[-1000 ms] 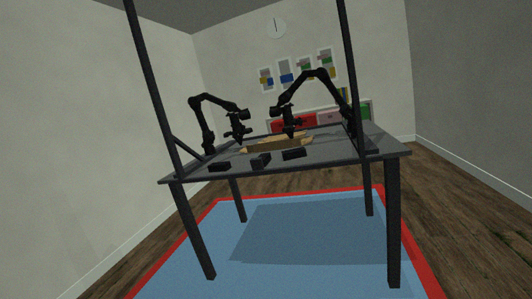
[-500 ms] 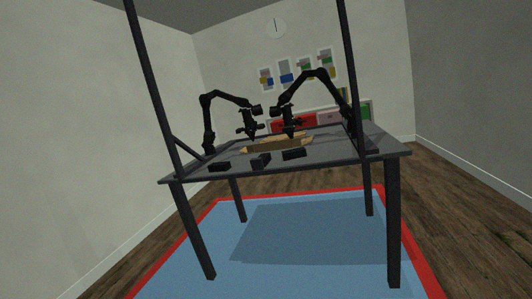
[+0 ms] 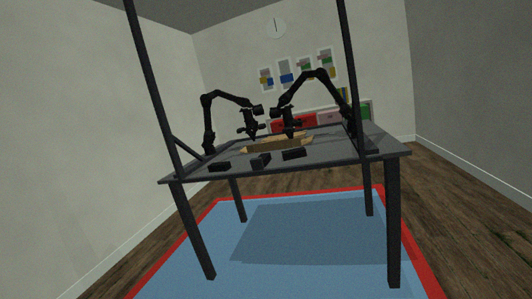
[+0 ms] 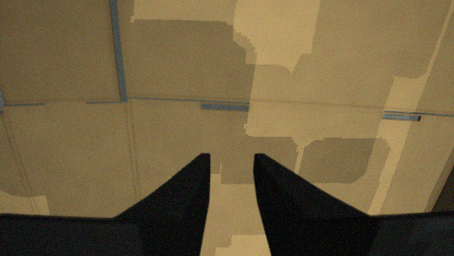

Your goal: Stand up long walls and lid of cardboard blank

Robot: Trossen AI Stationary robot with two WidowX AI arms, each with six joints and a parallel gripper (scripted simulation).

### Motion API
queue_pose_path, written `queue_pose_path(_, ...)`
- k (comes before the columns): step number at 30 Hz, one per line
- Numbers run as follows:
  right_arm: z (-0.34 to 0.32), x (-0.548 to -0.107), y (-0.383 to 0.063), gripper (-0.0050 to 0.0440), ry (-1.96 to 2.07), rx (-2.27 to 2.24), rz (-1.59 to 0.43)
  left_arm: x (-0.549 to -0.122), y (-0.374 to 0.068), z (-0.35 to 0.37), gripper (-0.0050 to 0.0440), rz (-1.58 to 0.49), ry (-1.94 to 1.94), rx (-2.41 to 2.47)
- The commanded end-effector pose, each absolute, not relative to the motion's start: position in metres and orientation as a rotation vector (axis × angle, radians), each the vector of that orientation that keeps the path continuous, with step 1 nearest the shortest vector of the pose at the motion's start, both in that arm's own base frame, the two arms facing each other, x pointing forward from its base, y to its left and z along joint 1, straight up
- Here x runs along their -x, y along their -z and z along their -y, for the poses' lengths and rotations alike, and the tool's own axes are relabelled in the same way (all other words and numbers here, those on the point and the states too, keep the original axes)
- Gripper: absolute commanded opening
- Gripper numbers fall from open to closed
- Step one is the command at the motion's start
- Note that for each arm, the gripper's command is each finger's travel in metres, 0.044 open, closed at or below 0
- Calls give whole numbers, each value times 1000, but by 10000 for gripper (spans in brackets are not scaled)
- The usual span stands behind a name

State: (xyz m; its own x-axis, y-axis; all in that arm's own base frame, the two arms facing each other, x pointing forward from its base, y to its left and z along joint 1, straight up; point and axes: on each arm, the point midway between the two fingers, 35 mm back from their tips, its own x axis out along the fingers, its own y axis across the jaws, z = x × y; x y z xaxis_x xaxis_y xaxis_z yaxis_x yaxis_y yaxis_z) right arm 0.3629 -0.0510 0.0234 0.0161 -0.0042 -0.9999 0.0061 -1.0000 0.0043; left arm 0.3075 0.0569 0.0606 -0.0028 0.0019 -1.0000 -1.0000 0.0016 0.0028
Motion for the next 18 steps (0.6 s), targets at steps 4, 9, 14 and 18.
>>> queue_pose_path(4,51,-365,-17,96,2176,-2253,1,-311,-67,-57,0,-1197,-1196,1213)
queue_pose_path(9,51,-365,-17,96,2174,-2255,1,-311,-67,-57,0,-1197,-1196,1213)
queue_pose_path(14,51,-363,-12,96,2185,-2245,0,-311,-67,-57,0,-1197,-1196,1213)
queue_pose_path(18,51,-361,-10,96,2184,-2247,0,-311,-73,-57,0,-1197,-1196,1213)
